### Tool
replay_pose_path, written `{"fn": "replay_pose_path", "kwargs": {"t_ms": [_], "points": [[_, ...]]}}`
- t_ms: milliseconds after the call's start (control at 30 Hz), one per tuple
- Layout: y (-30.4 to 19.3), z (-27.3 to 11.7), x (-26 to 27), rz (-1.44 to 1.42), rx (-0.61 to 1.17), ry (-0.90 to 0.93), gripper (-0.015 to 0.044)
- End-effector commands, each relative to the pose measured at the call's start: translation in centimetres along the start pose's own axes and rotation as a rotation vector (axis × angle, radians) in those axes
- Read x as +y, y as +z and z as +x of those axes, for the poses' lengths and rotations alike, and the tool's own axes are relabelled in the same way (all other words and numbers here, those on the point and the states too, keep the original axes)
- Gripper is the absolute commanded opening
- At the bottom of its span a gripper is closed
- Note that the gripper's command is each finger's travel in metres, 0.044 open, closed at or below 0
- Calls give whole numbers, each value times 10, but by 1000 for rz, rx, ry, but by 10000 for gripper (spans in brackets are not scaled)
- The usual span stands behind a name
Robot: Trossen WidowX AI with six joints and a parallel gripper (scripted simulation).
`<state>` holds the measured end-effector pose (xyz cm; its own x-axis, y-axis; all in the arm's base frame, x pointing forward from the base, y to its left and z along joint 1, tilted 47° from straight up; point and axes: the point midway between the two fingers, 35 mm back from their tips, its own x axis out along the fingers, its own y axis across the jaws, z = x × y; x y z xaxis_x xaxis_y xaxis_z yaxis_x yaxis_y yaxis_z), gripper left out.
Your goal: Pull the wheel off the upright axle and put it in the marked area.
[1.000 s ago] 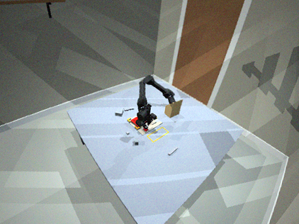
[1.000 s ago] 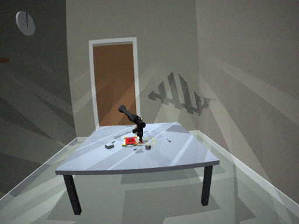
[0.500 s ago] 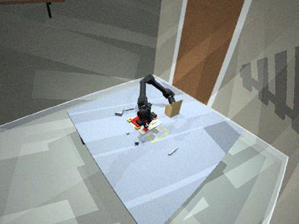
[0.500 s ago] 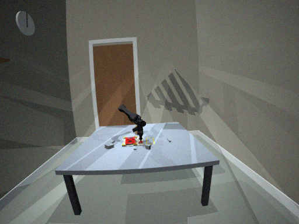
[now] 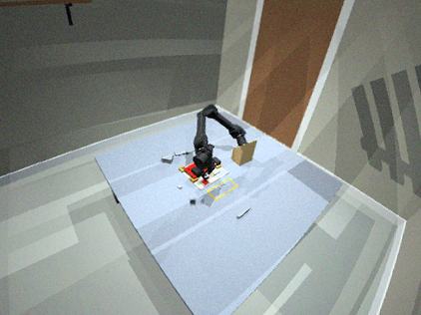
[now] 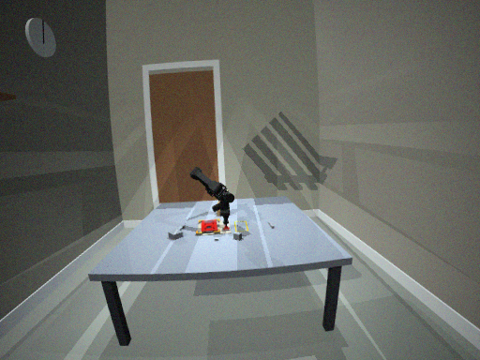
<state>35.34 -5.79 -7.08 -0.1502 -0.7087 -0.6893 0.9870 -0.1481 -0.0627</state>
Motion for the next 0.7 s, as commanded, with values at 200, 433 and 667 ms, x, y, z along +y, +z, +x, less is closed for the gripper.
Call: {"fn": "replay_pose_path", "kwargs": {"t_ms": [200,433,667], "points": [[-1,-8,0,-1,3,7,0],[-1,-10,0,-2,3,8,0],[-1,-12,0,-2,3,9,0]]}}
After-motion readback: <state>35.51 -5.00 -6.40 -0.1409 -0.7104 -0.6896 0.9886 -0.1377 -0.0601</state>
